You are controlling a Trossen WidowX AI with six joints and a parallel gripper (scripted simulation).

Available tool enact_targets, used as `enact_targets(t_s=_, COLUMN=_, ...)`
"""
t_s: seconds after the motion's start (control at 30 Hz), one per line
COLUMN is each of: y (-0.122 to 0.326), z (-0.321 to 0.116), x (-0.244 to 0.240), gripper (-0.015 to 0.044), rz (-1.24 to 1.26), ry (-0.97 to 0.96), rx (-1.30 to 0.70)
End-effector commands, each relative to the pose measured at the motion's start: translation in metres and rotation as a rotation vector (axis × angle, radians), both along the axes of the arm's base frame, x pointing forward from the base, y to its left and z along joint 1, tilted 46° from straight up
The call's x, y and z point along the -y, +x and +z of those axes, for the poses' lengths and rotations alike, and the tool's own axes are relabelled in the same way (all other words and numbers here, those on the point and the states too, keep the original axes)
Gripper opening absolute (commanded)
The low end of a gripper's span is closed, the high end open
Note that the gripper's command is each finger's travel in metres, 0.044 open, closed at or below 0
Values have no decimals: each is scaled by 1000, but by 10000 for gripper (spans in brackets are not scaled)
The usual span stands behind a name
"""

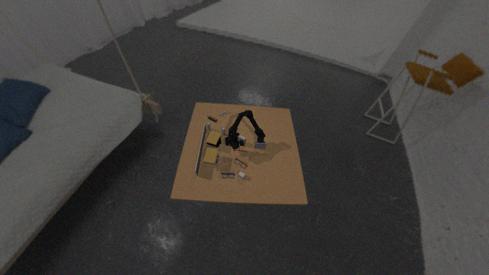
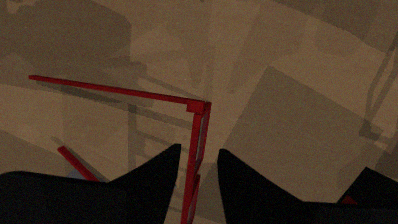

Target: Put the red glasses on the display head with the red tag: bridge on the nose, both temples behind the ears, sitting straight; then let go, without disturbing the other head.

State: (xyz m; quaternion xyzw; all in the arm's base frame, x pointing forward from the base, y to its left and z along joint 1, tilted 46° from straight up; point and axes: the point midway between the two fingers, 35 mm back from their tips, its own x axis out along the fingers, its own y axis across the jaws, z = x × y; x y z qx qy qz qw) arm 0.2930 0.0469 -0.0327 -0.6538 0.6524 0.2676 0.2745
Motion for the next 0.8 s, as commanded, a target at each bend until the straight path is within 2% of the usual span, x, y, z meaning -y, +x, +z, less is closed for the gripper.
enact_targets(t_s=0.0, y=-1, z=-5, x=6, gripper=120, rz=7, ry=-8, rx=-7)
enact_targets(t_s=0.77, y=-4, z=-17, x=20, gripper=120, rz=6, ry=-10, rx=-7)
